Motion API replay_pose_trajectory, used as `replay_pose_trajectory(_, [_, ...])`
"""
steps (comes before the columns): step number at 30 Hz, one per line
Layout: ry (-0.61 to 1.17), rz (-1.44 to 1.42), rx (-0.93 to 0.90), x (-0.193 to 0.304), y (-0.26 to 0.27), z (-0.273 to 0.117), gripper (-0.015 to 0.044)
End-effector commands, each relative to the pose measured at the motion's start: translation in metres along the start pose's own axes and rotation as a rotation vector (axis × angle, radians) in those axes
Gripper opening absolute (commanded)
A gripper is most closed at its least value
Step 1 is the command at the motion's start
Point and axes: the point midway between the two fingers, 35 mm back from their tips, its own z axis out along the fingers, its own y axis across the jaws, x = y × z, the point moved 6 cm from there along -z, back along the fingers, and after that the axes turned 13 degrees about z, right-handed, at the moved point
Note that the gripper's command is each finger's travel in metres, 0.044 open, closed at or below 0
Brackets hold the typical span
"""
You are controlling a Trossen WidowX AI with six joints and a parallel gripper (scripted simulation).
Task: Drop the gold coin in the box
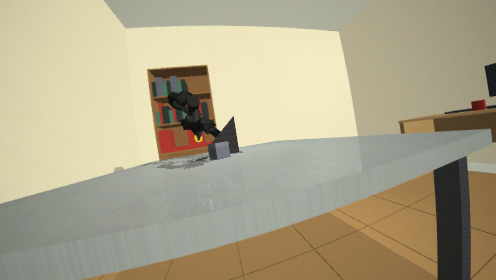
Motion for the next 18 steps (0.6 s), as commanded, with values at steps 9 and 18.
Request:
replay_pose_trajectory(9, [0.001,0.01,-0.005,0.004,0.024,-0.003,0.0])
replay_pose_trajectory(18, [0.002,0.01,-0.007,0.011,0.045,-0.004,0.0])
